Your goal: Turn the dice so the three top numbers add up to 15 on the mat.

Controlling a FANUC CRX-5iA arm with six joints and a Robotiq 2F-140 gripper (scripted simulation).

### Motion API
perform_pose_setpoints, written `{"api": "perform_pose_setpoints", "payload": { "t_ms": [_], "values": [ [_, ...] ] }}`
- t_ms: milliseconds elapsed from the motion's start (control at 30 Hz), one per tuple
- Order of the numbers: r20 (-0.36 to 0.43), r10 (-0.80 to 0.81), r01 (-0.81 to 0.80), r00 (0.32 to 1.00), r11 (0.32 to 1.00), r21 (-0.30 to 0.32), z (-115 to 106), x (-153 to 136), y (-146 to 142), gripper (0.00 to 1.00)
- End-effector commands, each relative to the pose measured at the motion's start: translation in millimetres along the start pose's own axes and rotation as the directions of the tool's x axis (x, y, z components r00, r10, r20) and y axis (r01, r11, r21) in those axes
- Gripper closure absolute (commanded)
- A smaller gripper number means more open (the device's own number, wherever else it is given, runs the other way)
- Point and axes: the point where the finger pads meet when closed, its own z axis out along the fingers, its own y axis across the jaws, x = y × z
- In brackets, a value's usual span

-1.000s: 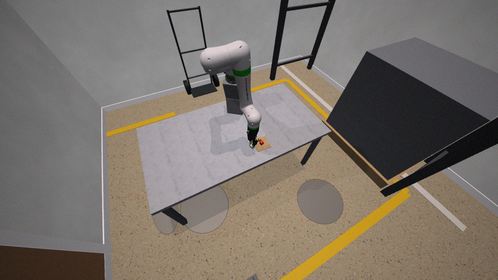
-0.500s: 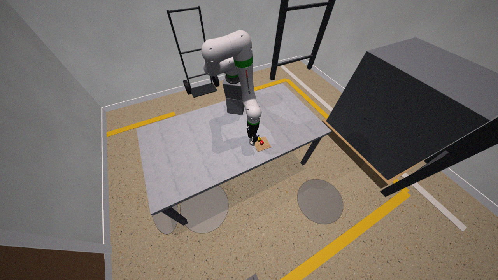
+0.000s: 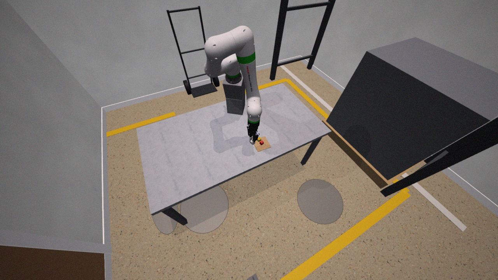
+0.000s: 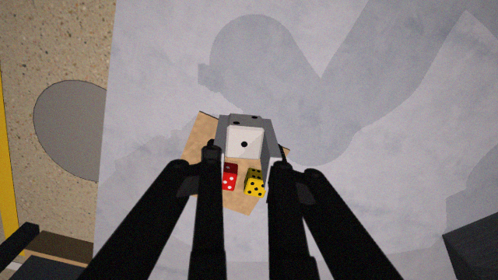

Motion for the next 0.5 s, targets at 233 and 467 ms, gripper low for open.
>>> {"api": "perform_pose_setpoints", "payload": {
  "t_ms": [233,467],
  "values": [
    [0.02,-0.032,0.033,0.999,0.999,-0.03,0,-2,-2,0.84],
    [0.028,-0.267,0.268,0.963,0.963,-0.025,1,-19,-8,0.84]
  ]
}}
